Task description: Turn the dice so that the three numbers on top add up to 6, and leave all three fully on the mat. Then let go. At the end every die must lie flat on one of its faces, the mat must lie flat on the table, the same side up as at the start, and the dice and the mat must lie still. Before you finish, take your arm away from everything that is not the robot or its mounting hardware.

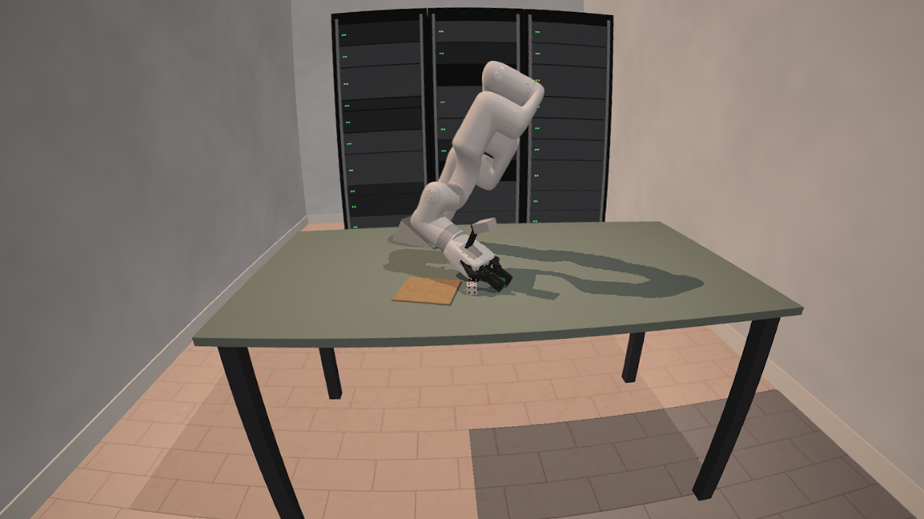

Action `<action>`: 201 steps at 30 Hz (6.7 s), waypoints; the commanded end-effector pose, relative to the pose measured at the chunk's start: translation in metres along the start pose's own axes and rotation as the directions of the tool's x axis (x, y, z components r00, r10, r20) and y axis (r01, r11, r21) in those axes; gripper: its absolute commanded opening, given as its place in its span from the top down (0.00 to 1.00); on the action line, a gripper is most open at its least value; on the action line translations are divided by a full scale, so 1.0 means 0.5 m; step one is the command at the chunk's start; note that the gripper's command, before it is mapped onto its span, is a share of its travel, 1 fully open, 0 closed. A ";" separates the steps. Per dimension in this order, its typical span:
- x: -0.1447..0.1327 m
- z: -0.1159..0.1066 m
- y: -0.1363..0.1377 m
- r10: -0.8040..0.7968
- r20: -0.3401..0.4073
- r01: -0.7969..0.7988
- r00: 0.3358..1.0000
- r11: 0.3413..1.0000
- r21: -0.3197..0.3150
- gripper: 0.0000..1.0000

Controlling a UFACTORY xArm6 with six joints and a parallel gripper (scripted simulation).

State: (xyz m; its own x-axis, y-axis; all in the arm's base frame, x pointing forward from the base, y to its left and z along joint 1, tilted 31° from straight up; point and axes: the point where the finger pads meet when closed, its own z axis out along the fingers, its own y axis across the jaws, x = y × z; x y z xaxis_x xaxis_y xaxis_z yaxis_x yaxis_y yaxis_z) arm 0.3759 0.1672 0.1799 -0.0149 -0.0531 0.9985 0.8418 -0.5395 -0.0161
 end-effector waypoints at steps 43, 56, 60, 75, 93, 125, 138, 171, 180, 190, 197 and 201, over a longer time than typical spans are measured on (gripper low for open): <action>0.001 0.000 0.001 -0.002 -0.001 0.002 1.000 1.000 0.000 0.58; 0.001 -0.022 0.001 -0.002 -0.001 0.002 1.000 1.000 0.000 0.58; 0.001 -0.044 0.001 -0.002 -0.001 0.002 1.000 1.000 0.000 0.58; 0.001 -0.100 0.001 -0.002 -0.001 0.002 1.000 1.000 0.000 0.58; 0.084 -0.144 0.001 -0.002 -0.001 0.002 1.000 1.000 0.000 0.58; 0.148 -0.130 0.001 -0.001 0.402 0.001 0.916 1.000 0.001 0.58; 0.180 -0.109 -0.001 0.000 0.678 -0.003 0.735 1.000 0.003 0.58; 0.199 -0.085 0.001 -0.025 0.882 0.013 0.471 1.000 0.022 0.00; 0.136 -0.081 0.000 -0.118 0.876 0.057 0.467 0.993 0.103 0.58; 0.136 -0.081 0.000 -0.118 0.876 0.057 0.467 0.993 0.103 0.58; 0.136 -0.081 0.000 -0.118 0.876 0.057 0.467 0.993 0.103 0.58; 0.136 -0.081 0.000 -0.118 0.876 0.057 0.467 0.993 0.103 0.58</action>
State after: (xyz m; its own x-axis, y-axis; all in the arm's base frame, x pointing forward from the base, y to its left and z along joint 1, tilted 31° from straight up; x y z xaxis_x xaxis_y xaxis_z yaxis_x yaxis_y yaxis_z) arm 0.3522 0.1295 0.2444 0.3678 0.7759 0.5126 0.8913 -0.4514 0.0437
